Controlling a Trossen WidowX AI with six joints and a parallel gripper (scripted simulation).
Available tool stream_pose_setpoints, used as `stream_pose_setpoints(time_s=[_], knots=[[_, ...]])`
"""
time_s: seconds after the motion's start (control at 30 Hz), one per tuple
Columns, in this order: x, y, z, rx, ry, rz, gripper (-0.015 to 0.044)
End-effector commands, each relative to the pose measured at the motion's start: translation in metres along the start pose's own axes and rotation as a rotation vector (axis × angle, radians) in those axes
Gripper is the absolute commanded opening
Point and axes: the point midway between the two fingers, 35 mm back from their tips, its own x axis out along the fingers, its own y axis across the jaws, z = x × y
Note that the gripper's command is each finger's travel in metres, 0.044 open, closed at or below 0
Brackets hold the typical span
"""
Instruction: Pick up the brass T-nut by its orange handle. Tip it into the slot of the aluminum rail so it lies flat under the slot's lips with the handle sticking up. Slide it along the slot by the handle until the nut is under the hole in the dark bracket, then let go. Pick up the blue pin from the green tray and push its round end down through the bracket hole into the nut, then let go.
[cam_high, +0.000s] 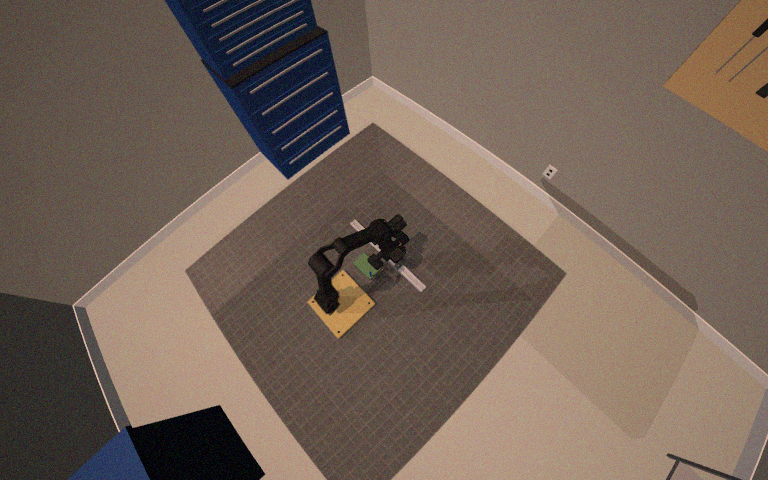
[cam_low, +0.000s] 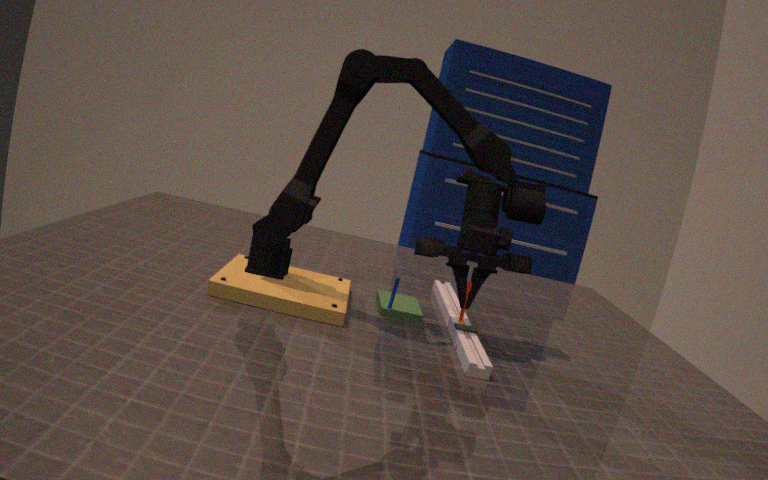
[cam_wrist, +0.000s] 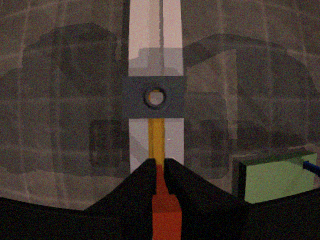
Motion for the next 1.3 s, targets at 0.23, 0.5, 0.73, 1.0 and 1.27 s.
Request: stream_pose_setpoints(time_s=[0.23, 0.5, 0.73, 1.0, 1.27], knots=[[0.000, 0.000, 0.000, 0.000, 0.000, 0.000, 0.0113], [-0.006, 0.002, 0.002, -0.012, 0.017, -0.005, 0.0198], [-0.080, 0.006, 0.025, -0.131, 0.201, -0.026, 0.0381], [-0.087, 0.009, 0.028, -0.142, 0.219, -0.024, 0.0440], [-0.097, -0.046, 0.023, -0.764, 0.224, 0.041, 0.0440]])
